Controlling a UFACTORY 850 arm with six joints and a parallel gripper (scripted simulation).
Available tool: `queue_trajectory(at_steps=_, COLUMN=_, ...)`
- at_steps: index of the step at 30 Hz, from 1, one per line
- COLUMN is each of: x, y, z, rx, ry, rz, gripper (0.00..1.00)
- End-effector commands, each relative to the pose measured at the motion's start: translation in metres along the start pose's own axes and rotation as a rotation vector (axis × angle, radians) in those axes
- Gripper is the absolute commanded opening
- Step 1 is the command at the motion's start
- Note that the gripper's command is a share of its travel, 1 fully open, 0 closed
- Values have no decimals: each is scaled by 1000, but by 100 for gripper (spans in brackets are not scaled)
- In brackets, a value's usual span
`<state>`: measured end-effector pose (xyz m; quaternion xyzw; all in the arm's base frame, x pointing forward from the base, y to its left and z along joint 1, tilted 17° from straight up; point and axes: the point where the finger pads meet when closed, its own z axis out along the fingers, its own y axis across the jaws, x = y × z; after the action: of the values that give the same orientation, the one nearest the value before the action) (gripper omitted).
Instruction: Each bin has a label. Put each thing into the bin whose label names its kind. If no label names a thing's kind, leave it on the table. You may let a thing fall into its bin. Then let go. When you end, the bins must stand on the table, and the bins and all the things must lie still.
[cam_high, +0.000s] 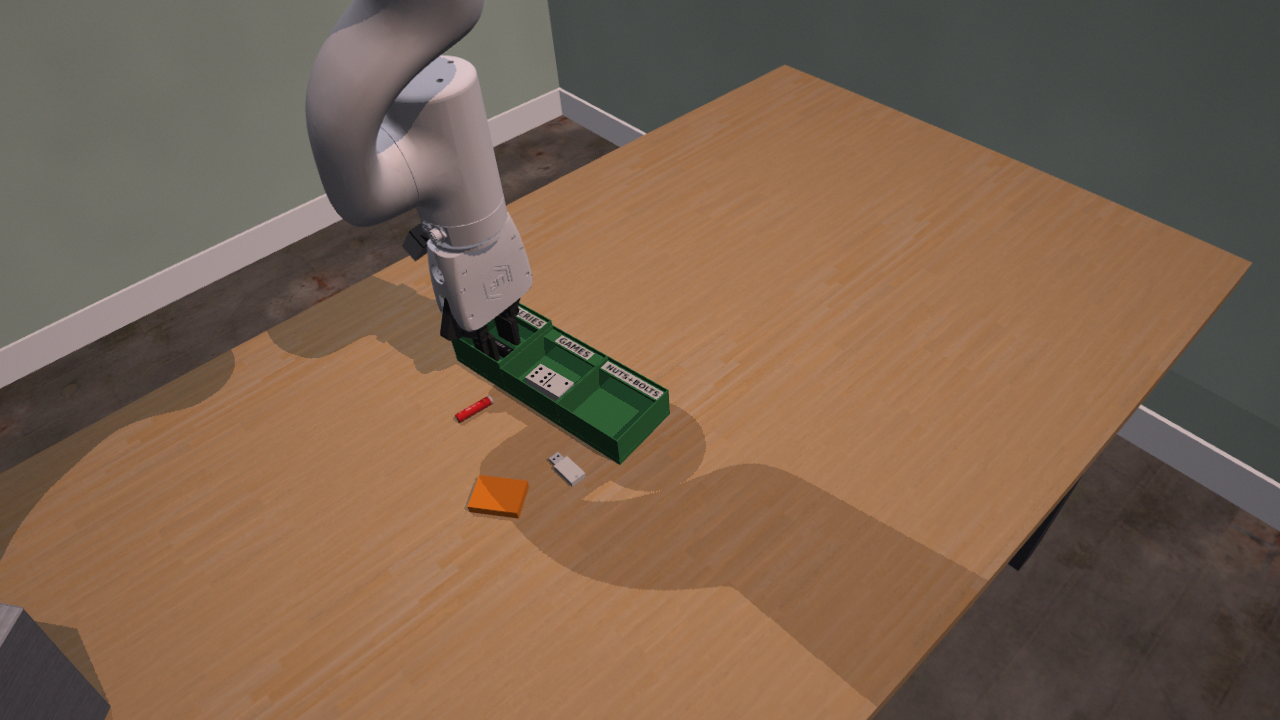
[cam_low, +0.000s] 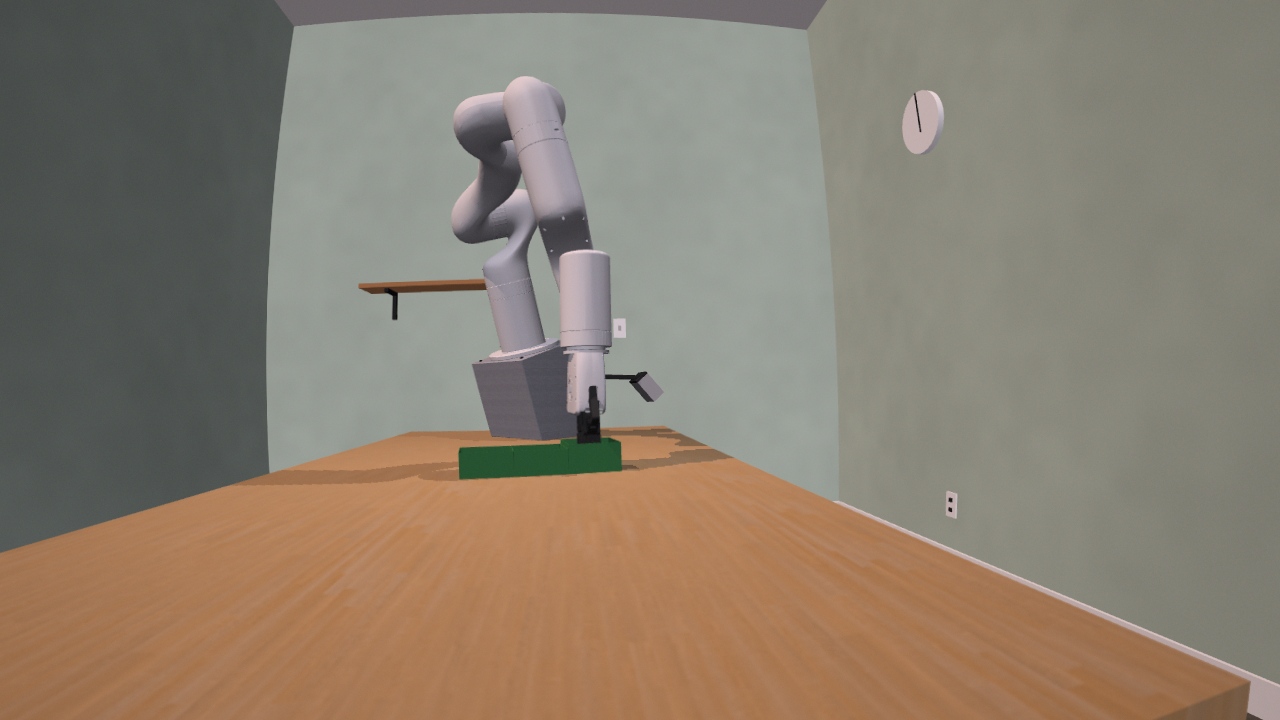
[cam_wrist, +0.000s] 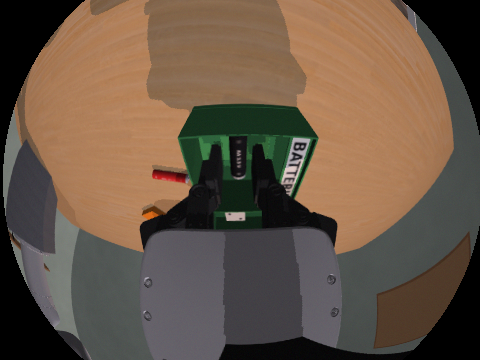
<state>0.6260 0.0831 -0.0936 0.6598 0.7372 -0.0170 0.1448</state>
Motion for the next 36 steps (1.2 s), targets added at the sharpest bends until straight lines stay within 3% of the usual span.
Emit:
queue_trajectory(at_steps=1, x=0, y=1, z=-1, rx=-2, ry=0, rz=0, gripper=28)
queue_trajectory(at_steps=14, x=0, y=1, z=-1, rx=-2, ry=0, rz=0, gripper=28)
queue_trajectory(at_steps=36, x=0, y=1, z=-26, rx=-2, ry=0, rz=0, gripper=28)
